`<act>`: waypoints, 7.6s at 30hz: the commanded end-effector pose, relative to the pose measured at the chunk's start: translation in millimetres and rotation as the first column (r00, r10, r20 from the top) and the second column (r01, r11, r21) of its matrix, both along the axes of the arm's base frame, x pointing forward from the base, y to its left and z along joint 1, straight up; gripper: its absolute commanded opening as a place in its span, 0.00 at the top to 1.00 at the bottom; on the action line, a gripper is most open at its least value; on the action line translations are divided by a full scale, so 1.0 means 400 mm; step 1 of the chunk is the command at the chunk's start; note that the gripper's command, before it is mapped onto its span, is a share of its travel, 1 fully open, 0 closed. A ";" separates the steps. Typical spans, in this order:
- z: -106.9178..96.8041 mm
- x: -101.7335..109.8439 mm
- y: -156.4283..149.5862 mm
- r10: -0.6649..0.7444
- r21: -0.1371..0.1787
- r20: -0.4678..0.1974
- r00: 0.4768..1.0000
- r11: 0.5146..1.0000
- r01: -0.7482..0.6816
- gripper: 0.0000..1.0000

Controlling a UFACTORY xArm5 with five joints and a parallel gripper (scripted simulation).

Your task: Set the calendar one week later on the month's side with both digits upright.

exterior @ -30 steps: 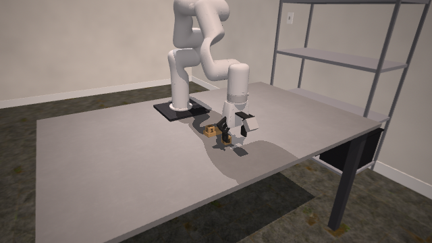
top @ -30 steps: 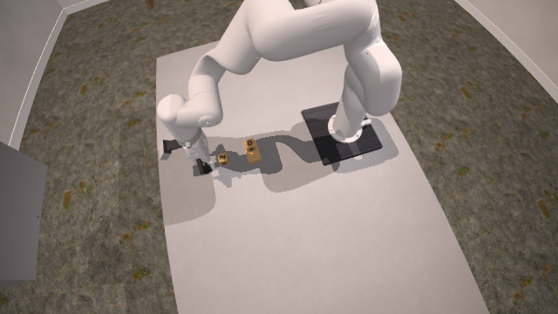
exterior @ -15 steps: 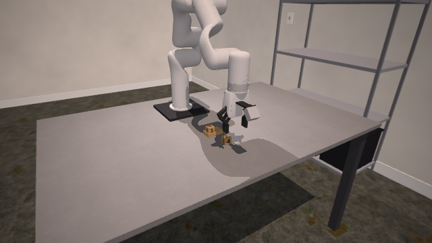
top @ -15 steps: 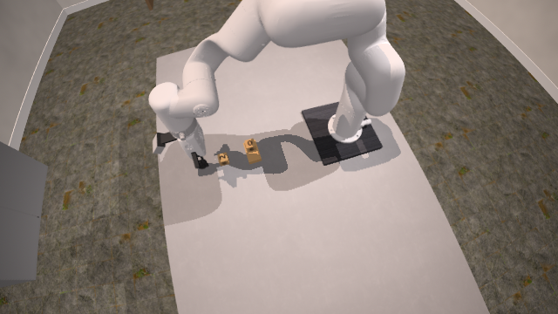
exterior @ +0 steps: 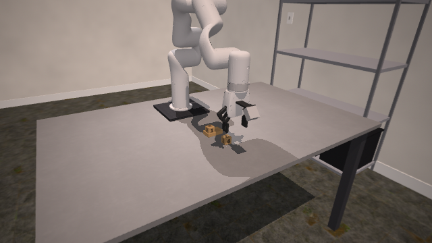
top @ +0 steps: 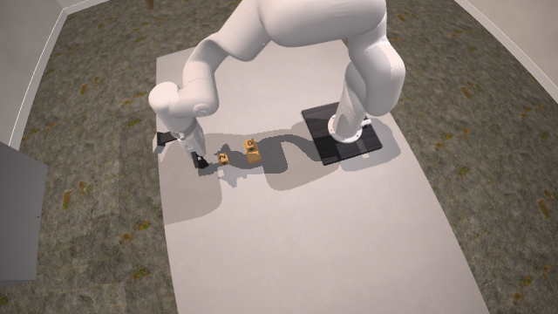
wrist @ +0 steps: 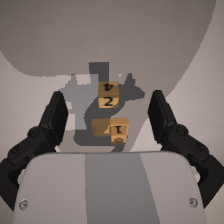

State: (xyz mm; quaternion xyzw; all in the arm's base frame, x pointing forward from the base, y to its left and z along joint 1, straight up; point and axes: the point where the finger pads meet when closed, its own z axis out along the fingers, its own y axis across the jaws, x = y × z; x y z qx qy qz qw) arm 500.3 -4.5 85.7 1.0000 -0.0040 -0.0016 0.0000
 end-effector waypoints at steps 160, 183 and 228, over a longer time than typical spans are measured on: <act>-0.099 -0.135 0.000 -1.000 0.001 0.003 0.000 0.000 1.000 0.51; -0.099 -0.135 0.000 -1.000 0.001 0.003 0.000 0.000 1.000 0.51; -0.099 -0.135 0.000 -1.000 0.001 0.003 0.000 0.000 1.000 0.51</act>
